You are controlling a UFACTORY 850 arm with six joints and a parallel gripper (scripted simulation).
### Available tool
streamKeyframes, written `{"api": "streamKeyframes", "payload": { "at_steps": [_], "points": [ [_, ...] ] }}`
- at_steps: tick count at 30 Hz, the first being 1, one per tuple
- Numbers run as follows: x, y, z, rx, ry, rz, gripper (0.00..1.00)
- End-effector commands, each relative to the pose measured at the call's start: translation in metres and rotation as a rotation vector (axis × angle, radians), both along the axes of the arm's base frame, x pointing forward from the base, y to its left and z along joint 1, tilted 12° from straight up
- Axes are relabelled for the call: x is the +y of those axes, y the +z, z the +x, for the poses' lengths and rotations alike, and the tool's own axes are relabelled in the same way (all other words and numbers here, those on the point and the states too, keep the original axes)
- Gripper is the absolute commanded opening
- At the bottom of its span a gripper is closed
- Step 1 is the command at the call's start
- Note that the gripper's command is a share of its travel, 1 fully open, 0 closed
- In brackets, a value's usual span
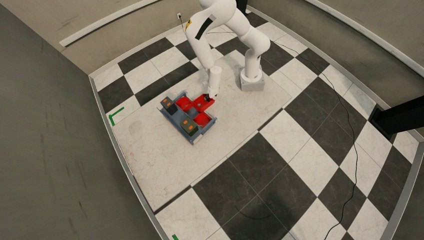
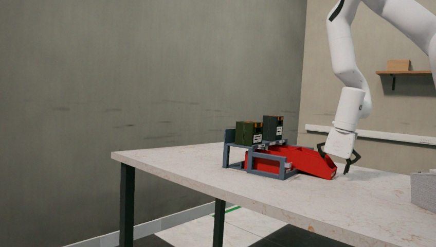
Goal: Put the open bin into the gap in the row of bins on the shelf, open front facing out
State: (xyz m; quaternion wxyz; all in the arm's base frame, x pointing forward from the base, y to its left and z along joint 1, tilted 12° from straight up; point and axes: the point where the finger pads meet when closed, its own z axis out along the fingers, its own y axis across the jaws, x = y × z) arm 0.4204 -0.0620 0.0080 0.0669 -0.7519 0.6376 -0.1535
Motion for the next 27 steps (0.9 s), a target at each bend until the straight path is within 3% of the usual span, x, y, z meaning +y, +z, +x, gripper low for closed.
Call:
{"api": "streamKeyframes", "payload": {
  "at_steps": [1,27],
  "points": [
    [0.0000,0.0003,0.0005,-0.001,0.000,0.000,1.00],
    [-0.0003,-0.0027,0.0015,-0.001,0.000,0.000,1.00]
  ]
}}
